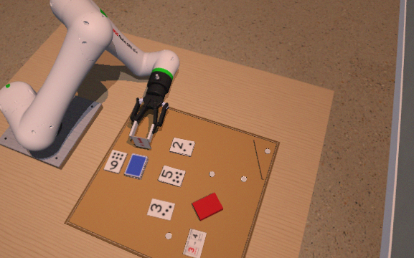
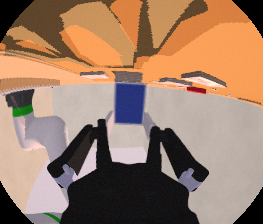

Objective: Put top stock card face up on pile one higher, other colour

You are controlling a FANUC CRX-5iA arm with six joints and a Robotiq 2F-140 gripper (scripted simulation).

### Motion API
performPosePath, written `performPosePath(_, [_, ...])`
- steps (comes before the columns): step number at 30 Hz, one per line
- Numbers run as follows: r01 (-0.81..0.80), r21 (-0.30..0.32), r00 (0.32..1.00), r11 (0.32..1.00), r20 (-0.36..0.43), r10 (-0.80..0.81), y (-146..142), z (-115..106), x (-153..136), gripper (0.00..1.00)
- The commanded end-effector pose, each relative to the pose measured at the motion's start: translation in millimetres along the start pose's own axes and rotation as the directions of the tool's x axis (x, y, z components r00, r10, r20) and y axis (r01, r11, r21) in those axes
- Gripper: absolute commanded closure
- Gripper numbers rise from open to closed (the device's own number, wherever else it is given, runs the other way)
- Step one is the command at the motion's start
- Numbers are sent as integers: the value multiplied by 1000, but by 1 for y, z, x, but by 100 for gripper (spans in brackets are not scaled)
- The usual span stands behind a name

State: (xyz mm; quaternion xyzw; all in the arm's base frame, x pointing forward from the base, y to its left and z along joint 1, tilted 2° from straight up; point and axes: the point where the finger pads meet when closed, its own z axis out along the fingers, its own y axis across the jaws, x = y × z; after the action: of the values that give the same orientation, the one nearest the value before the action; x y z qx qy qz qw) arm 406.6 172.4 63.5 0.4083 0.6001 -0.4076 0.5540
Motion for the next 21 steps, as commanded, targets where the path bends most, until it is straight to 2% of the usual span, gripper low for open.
performPosePath(1, [0, 0, 1000, 1000, 0, 0, 0, 0, 0, 59])
performPosePath(21, [0, 0, 1000, 1000, 0, 0, 0, 0, 0, 58])
